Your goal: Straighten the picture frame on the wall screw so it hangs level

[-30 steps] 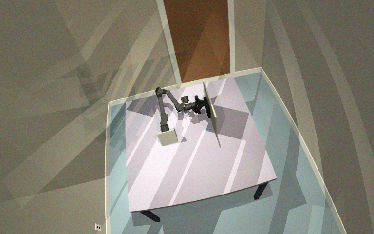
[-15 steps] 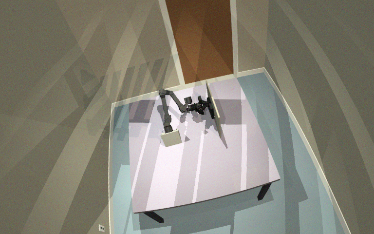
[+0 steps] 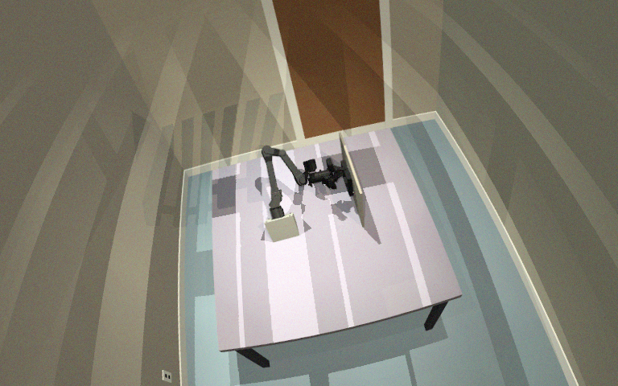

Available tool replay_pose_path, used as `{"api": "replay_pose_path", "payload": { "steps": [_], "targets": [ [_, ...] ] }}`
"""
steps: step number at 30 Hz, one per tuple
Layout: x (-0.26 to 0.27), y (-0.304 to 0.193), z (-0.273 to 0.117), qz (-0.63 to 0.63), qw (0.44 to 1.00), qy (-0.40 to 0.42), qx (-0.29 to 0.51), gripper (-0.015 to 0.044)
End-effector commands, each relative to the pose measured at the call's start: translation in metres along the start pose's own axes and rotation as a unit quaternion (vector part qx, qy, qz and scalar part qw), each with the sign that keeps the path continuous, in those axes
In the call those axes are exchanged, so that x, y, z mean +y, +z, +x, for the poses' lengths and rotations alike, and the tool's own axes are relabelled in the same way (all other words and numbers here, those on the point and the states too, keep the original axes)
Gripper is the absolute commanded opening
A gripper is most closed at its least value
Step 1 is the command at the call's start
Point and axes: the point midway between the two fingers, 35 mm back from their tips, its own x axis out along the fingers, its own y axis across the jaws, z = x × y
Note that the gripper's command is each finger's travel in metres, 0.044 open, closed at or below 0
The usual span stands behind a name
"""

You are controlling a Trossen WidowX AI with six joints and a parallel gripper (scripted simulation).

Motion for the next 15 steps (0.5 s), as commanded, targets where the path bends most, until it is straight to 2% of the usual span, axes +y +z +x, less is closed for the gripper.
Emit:
{"api": "replay_pose_path", "payload": {
  "steps": [1, 15],
  "targets": [
    [0.0037, 0.0025, 0.0002, -0.001, 1.000, 0.007, -0.002, 0.0000],
    [0.0041, 0.0067, 0.0002, -0.001, 1.000, 0.007, -0.002, 0.0000]
  ]
}}
